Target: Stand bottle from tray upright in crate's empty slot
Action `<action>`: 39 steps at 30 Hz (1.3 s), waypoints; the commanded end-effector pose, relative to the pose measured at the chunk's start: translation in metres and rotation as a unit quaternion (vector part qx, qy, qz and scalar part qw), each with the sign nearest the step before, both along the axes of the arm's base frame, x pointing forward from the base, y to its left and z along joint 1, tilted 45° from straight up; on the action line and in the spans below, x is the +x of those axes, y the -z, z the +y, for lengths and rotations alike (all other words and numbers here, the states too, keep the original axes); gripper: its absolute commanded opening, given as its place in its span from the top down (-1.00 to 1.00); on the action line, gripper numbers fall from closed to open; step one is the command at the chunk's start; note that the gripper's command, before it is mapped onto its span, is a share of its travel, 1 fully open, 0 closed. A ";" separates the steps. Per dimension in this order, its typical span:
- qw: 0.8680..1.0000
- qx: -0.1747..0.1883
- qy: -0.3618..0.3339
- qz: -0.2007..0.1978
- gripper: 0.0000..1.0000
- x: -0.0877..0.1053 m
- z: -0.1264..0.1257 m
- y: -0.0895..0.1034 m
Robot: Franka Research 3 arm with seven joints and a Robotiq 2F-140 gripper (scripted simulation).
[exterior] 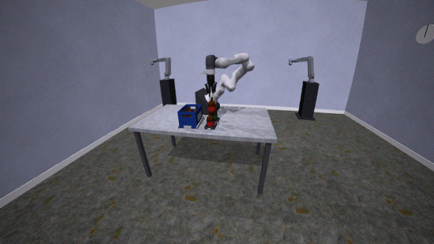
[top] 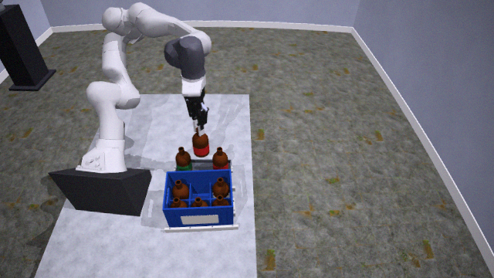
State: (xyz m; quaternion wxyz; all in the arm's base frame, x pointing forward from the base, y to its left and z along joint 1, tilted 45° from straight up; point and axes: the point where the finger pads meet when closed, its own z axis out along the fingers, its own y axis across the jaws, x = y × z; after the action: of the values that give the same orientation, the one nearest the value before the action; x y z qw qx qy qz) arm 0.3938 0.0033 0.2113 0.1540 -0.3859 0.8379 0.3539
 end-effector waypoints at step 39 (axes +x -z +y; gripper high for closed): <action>1.000 -0.002 0.002 0.000 1.00 0.000 -0.026 -0.025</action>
State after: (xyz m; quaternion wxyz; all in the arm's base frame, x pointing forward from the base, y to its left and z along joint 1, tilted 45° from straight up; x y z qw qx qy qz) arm 0.3942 -0.0194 0.2347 0.1548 -0.3866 0.8379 0.3529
